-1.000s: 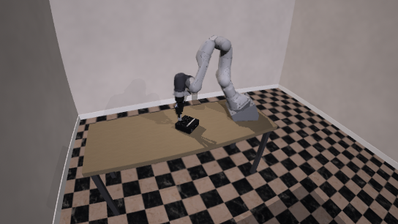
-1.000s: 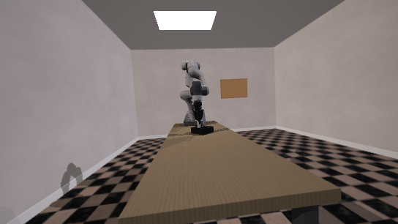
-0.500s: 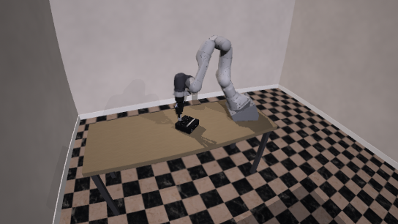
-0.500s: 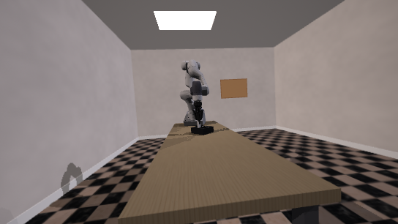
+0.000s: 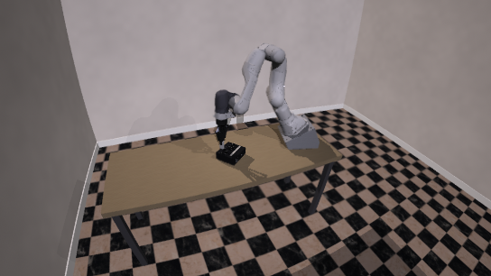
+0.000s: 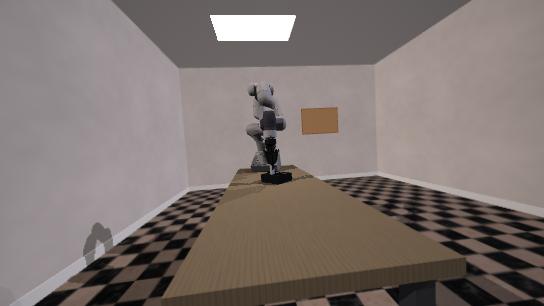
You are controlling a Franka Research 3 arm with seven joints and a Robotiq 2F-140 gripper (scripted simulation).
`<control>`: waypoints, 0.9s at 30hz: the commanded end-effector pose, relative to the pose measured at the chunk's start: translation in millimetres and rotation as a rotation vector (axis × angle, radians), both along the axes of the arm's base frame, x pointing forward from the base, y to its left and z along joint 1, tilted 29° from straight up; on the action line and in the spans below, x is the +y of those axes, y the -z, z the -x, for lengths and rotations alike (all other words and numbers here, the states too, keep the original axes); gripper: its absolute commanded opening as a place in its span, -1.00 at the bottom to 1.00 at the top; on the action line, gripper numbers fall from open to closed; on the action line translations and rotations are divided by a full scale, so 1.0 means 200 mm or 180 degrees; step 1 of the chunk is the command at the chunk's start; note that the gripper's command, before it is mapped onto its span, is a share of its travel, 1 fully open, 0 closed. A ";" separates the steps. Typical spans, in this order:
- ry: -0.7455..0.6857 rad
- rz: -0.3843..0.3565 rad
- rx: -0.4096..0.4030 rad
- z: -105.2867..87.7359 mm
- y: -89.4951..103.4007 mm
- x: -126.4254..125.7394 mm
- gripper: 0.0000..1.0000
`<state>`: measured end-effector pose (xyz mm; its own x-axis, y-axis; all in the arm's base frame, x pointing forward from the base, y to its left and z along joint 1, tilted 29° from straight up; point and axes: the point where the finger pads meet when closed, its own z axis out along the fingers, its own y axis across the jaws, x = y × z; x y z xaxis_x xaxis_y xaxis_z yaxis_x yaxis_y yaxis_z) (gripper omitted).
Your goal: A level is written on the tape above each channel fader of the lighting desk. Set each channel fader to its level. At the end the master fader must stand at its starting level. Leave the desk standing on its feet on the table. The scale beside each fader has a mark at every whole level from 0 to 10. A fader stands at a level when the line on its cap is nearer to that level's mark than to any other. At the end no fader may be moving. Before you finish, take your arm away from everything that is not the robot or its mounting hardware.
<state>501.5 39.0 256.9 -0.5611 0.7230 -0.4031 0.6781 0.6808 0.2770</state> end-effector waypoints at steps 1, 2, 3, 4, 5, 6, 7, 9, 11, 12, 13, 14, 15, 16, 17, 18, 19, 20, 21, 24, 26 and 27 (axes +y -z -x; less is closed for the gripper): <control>0.0016 -0.0007 -0.0003 0.01 0.01 0.01 -1.00; 0.0016 -0.0007 -0.0003 0.01 0.01 0.01 -1.00; 0.0016 -0.0007 -0.0003 0.01 0.01 0.01 -1.00; 0.0016 -0.0007 -0.0003 0.01 0.01 0.01 -1.00; 0.0016 -0.0007 -0.0003 0.01 0.01 0.01 -1.00; 0.0016 -0.0007 -0.0003 0.01 0.01 0.01 -1.00; 0.0016 -0.0007 -0.0003 0.01 0.01 0.01 -1.00; 0.0016 -0.0007 -0.0003 0.02 0.01 0.02 -1.00; 0.0016 -0.0007 -0.0003 0.02 0.02 0.02 -1.00; 0.0016 -0.0007 -0.0003 0.02 0.02 0.02 -1.00; 0.0016 -0.0007 -0.0003 0.02 0.02 0.03 -1.00; 0.0016 -0.0007 -0.0003 0.02 0.02 0.03 -1.00; 0.0016 -0.0007 -0.0003 0.02 0.02 0.03 -1.00; 0.0016 -0.0007 -0.0003 0.02 0.02 0.03 -1.00; 0.0016 -0.0007 -0.0003 0.02 0.02 0.03 -1.00; 0.0016 -0.0007 -0.0003 0.03 0.02 0.03 -1.00; 0.0016 -0.0007 -0.0003 0.03 0.02 0.03 -1.00; 0.0016 -0.0007 -0.0003 0.03 0.02 0.04 -1.00; 0.0016 -0.0007 -0.0003 0.03 0.02 0.04 -1.00; 0.0016 -0.0007 -0.0003 0.04 0.03 0.05 -1.00; 0.0016 -0.0007 -0.0003 0.04 0.03 0.05 -1.00; 0.0016 -0.0007 -0.0003 0.04 0.03 0.05 -1.00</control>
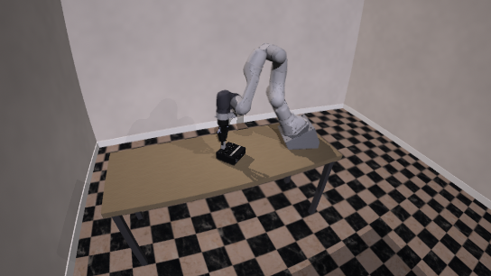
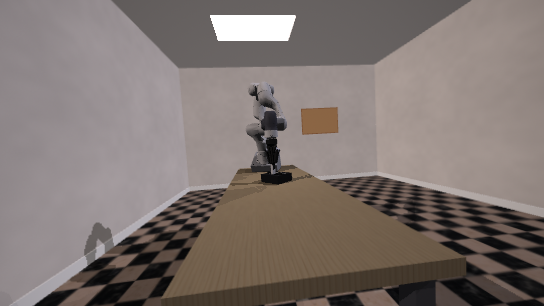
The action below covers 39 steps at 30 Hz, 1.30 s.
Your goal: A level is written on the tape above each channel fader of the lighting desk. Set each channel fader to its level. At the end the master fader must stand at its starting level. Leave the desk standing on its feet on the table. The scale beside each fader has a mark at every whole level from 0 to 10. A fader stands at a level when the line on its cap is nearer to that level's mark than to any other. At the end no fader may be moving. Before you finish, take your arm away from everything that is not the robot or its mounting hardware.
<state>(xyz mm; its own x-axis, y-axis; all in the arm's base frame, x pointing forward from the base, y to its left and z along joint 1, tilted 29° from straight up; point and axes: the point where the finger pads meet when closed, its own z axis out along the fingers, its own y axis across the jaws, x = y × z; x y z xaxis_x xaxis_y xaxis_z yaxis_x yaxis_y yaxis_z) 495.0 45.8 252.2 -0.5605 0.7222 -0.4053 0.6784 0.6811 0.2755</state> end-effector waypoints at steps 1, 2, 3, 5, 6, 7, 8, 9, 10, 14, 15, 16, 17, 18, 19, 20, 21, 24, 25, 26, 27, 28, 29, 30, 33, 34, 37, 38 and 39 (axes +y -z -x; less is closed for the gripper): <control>0.0014 -0.0016 -0.0002 0.01 0.01 0.02 -1.00; 0.0014 -0.0016 -0.0002 0.01 0.01 0.02 -1.00; 0.0014 -0.0016 -0.0002 0.01 0.01 0.03 -1.00; 0.0014 -0.0016 -0.0002 0.01 0.01 0.03 -1.00; 0.0014 -0.0016 -0.0002 0.02 0.01 0.03 -1.00; 0.0014 -0.0016 -0.0002 0.02 0.01 0.03 -1.00; 0.0014 -0.0016 -0.0002 0.02 0.02 0.03 -1.00; 0.0014 -0.0016 -0.0002 0.02 0.02 0.03 -1.00; 0.0014 -0.0016 -0.0002 0.02 0.02 0.04 -1.00; 0.0014 -0.0016 -0.0002 0.03 0.02 0.04 -1.00; 0.0014 -0.0016 -0.0002 0.03 0.02 0.05 -1.00; 0.0014 -0.0016 -0.0002 0.03 0.03 0.05 -1.00; 0.0014 -0.0016 -0.0002 0.03 0.03 0.05 -1.00; 0.0014 -0.0016 -0.0002 0.04 0.03 0.05 -1.00; 0.0014 -0.0016 -0.0002 0.04 0.03 0.05 -1.00; 0.0014 -0.0016 -0.0002 0.04 0.03 0.06 -1.00; 0.0014 -0.0016 -0.0002 0.04 0.03 0.06 -1.00; 0.0014 -0.0016 -0.0002 0.04 0.03 0.06 -1.00; 0.0014 -0.0016 -0.0002 0.04 0.03 0.06 -1.00; 0.0014 -0.0016 -0.0002 0.04 0.03 0.06 -1.00; 0.0014 -0.0016 -0.0002 0.04 0.03 0.06 -1.00; 0.0014 -0.0016 -0.0002 0.05 0.03 0.06 -1.00; 0.0014 -0.0016 -0.0002 0.05 0.03 0.07 -1.00; 0.0014 -0.0016 -0.0002 0.05 0.04 0.07 -1.00; 0.0014 -0.0016 -0.0002 0.05 0.04 0.07 -1.00; 0.0014 -0.0016 -0.0002 0.05 0.04 0.07 -1.00; 0.0014 -0.0016 -0.0002 0.05 0.04 0.07 -1.00; 0.0014 -0.0016 -0.0002 0.05 0.04 0.07 -1.00; 0.0014 -0.0016 -0.0002 0.05 0.04 0.07 -1.00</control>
